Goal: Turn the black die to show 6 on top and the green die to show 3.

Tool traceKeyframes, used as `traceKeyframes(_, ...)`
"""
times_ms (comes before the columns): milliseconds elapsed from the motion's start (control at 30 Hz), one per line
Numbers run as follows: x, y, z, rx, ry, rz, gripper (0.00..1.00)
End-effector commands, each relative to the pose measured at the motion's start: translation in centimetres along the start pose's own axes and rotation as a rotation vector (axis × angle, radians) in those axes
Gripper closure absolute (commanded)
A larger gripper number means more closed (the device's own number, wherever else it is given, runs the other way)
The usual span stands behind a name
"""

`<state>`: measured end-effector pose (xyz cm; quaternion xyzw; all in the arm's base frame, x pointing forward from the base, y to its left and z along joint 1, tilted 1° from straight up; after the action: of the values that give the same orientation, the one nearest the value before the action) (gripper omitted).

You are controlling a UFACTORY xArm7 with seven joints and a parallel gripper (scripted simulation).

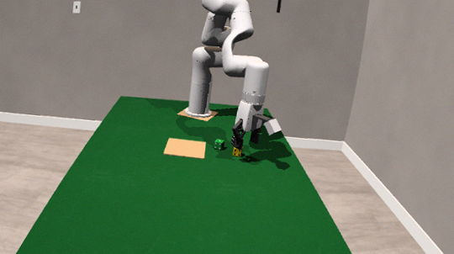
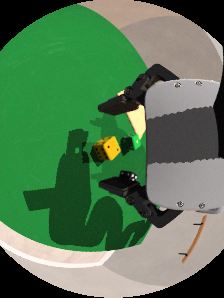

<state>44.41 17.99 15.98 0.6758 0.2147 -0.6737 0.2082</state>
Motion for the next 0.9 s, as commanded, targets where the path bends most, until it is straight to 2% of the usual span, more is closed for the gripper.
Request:
traceKeyframes(0, -0.2, -0.3, 0.3, 0.0, 0.004, 0.001, 0.0)
traceKeyframes(200, -0.2, -2.1, 3.0, 0.0, 0.004, 0.001, 0.0)
traceKeyframes(267, -0.2, -2.1, 3.0, 0.0, 0.004, 0.001, 0.0)
traceKeyframes(533, -0.1, -4.9, 7.0, 0.0, 0.004, 0.001, 0.0)
traceKeyframes(867, -0.1, -5.3, 7.5, 0.0, 0.004, 0.001, 0.0)
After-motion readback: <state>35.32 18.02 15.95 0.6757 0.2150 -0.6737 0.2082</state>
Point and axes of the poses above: the point where the finger pads meet when closed, its own x axis out along the fingers, its own y axis across the jaws, z = x × y, the point moved 10 cm from there along -x, back along the fingers, and after that the axes turned 13 degrees about x, right-handed, at the moved point
